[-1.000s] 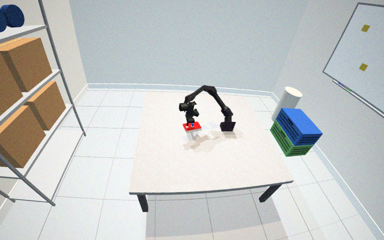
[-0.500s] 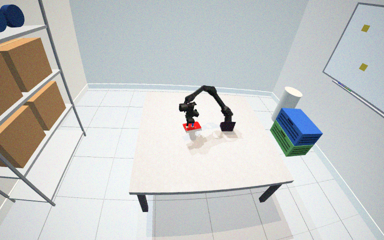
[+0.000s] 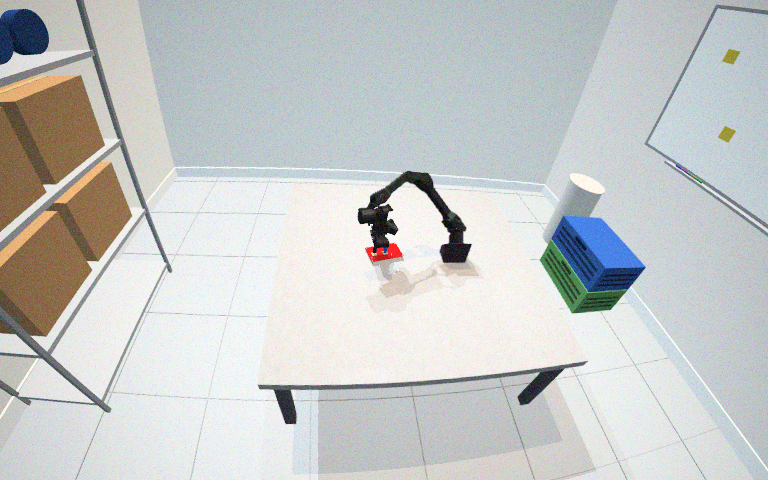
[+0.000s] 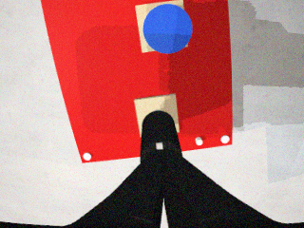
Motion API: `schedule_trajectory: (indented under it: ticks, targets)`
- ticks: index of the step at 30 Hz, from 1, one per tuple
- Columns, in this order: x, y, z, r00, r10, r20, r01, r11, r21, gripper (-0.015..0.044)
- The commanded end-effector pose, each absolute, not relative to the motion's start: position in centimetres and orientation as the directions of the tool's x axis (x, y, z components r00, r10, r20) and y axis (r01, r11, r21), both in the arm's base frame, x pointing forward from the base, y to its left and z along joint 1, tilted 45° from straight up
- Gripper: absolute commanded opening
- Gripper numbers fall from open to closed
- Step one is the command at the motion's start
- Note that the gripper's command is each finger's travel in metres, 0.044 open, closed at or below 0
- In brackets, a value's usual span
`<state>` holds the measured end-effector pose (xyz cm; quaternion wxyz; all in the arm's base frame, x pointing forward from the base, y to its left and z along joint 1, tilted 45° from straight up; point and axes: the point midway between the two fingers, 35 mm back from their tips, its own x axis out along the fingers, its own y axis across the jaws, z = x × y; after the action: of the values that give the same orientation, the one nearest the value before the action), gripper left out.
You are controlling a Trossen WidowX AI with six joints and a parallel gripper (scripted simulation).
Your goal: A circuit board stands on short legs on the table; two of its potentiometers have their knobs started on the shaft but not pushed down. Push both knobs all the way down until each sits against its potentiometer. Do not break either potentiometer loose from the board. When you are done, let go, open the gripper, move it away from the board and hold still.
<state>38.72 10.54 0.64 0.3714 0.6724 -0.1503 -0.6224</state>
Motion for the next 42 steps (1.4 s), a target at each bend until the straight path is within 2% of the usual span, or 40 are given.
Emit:
schedule_trajectory:
  ticks: [1,42]
  targets:
    - [39.51,8.56,-1.0,0.149,-0.681,-0.717,0.233,-0.681,0.695,0.0]
    - [39.57,8.26,-1.31,0.149,-0.681,-0.717,0.233,-0.68,0.695,0.0]
